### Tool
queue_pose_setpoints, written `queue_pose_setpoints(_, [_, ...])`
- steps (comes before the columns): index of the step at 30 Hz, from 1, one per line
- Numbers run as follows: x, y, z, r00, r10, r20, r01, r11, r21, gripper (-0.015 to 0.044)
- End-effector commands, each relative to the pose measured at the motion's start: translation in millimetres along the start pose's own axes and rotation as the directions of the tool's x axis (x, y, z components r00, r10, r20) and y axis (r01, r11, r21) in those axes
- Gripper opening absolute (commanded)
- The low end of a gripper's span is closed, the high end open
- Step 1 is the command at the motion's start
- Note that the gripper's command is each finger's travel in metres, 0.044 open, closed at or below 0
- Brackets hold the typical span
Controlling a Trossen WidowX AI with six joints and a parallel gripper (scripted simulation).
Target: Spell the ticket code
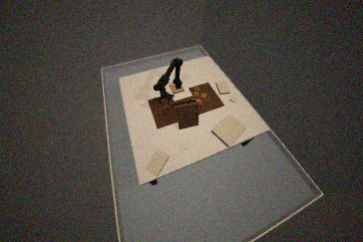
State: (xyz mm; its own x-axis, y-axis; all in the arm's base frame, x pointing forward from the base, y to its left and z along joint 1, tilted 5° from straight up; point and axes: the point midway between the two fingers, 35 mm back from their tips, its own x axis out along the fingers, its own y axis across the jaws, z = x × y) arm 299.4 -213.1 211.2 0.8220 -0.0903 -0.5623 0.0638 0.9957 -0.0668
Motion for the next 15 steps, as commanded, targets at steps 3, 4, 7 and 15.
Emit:
queue_pose_setpoints(3, [0.6,3.6,-1.9,1.0,-0.001,-0.004,0.001,1.0,0.007,0.0])
queue_pose_setpoints(4, [0.6,4.1,-1.8,1.0,-0.001,-0.004,0.001,1.0,0.007,0.0])
queue_pose_setpoints(7, [0.6,5.6,-1.8,1.0,-0.001,-0.004,0.001,1.0,0.007,0.0])
queue_pose_setpoints(15, [0.6,9.6,-1.7,1.0,-0.001,-0.004,0.001,1.0,0.008,0.0])
